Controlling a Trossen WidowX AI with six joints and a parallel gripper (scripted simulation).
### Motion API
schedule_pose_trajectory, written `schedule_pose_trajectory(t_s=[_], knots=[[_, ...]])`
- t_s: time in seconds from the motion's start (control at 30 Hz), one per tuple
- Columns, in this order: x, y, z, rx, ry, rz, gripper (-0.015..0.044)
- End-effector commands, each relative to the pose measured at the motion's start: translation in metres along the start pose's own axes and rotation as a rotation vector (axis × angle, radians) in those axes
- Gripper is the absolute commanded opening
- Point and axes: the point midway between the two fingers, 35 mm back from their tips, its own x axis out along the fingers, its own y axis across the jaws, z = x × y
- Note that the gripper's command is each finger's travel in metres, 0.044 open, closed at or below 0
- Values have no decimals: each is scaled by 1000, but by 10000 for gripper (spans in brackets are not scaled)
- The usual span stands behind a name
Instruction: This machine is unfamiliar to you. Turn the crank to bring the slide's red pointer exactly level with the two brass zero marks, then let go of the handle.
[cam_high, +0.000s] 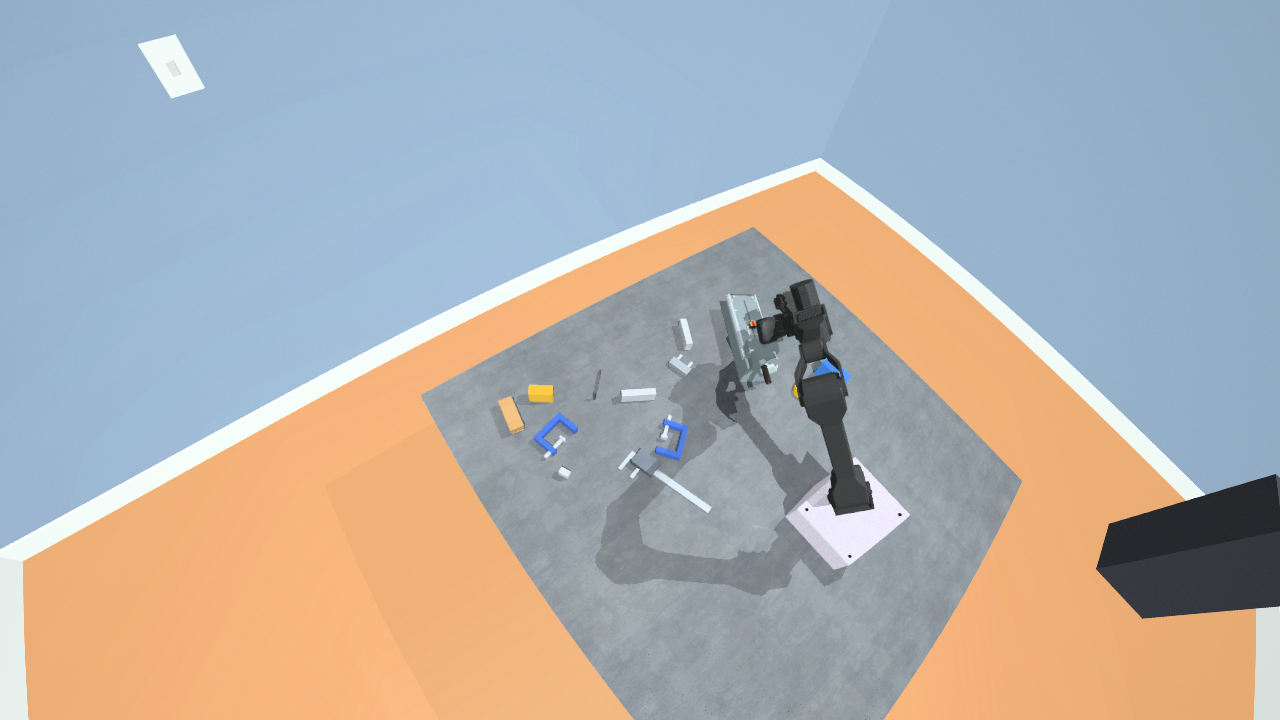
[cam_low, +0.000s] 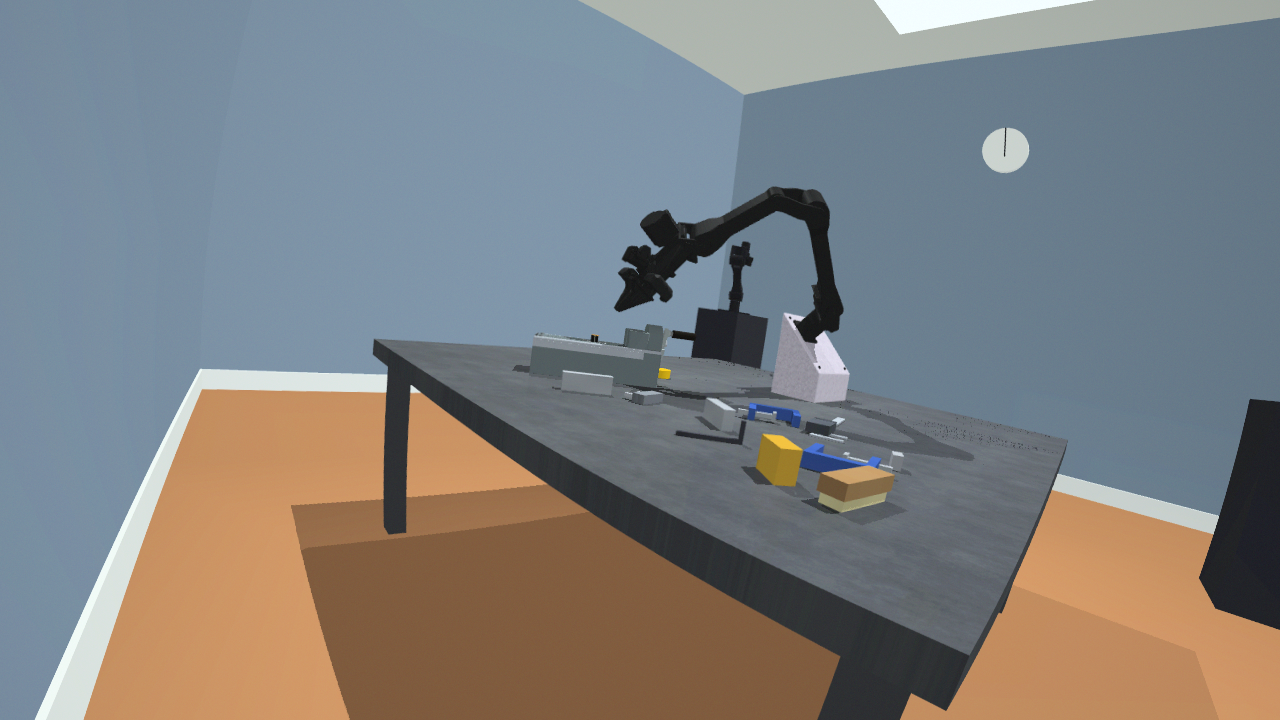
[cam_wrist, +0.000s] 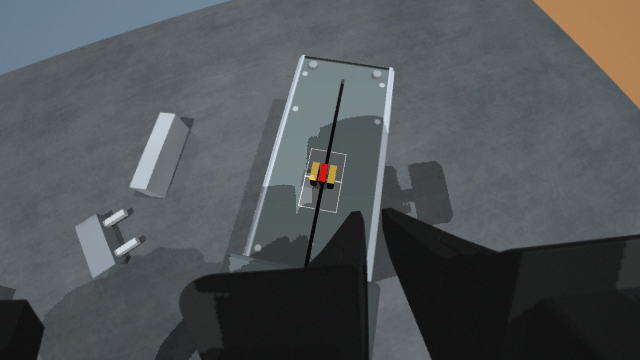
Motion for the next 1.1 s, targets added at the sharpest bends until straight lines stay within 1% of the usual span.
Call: schedule_pose_trajectory(t_s=[0.0, 0.6, 1.07], knots=[[0, 0, 0, 0, 0, 0, 0], [0, 0, 0, 0, 0, 1, 0], [0, 0, 0, 0, 0, 1, 368]])
